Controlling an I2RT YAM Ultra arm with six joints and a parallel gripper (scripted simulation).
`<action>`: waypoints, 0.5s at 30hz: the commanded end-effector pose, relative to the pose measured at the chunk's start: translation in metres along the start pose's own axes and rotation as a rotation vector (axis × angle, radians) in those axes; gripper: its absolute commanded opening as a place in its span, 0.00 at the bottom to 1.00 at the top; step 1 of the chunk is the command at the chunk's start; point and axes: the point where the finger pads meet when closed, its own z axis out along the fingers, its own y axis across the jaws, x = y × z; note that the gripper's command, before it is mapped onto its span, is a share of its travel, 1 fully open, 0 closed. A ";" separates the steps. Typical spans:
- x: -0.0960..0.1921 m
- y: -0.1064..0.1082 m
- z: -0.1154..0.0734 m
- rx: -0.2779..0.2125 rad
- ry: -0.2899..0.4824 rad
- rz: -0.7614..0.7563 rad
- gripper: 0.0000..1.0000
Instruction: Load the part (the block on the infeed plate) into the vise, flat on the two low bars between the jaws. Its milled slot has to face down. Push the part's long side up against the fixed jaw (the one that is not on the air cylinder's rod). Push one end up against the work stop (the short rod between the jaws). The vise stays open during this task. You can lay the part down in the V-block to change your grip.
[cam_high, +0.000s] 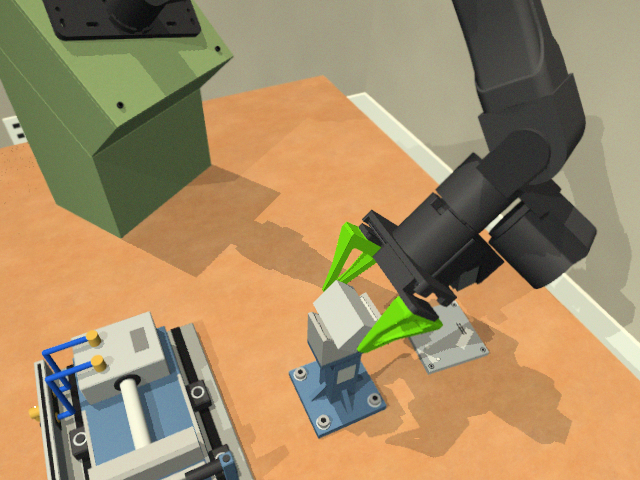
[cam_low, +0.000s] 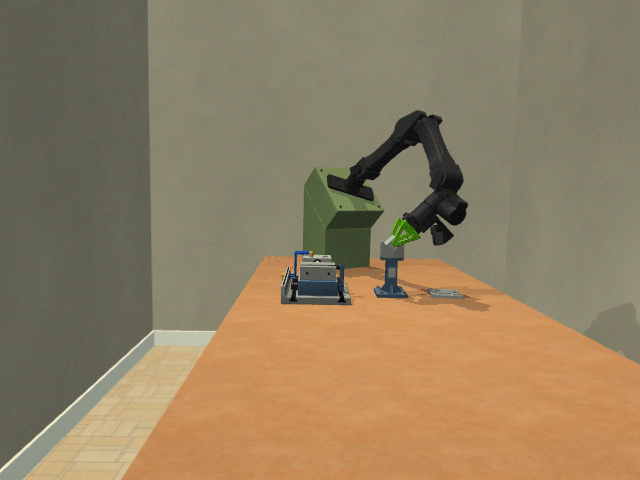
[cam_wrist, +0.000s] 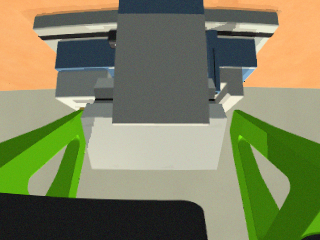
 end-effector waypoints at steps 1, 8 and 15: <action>0.000 -0.004 -0.002 0.014 0.005 0.008 0.81; -0.002 0.000 0.001 0.009 0.007 0.003 0.81; -0.002 0.002 0.001 0.010 0.007 0.004 0.81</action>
